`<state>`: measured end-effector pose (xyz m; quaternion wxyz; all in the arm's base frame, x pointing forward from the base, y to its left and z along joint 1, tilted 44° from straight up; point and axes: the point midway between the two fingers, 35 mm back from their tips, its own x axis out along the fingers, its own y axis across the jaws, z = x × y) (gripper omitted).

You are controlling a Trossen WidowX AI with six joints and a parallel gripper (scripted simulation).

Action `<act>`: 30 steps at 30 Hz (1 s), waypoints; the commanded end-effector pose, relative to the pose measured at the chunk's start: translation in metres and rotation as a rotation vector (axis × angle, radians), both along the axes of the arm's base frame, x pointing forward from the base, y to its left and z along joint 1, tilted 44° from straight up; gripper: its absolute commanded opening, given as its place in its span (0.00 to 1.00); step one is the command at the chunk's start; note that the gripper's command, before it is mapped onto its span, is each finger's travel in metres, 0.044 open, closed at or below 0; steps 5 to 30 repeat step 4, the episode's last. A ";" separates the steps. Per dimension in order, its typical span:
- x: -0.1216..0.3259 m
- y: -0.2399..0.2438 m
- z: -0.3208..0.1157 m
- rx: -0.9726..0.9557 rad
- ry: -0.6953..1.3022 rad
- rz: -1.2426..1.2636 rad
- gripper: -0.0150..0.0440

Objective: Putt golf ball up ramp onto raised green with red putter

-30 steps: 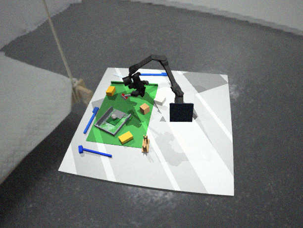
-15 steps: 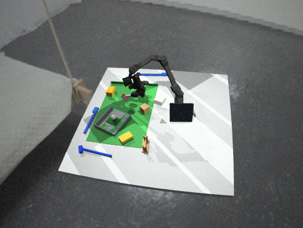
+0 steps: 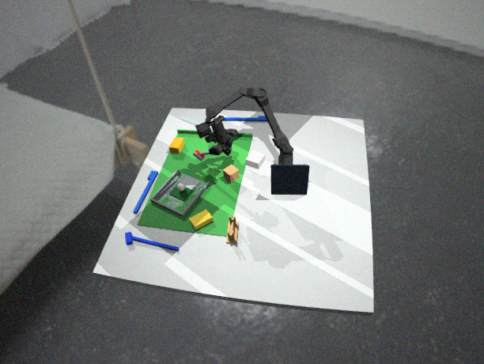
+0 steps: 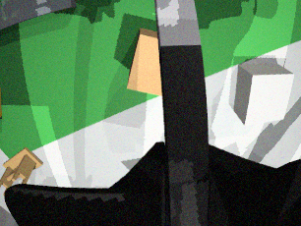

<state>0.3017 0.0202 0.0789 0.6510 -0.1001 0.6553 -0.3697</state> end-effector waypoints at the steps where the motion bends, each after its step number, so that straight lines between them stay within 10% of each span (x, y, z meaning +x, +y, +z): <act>1: 0.001 0.000 0.000 0.000 0.000 0.004 0.25; 30: 0.001 0.000 0.000 0.000 0.000 0.004 0.25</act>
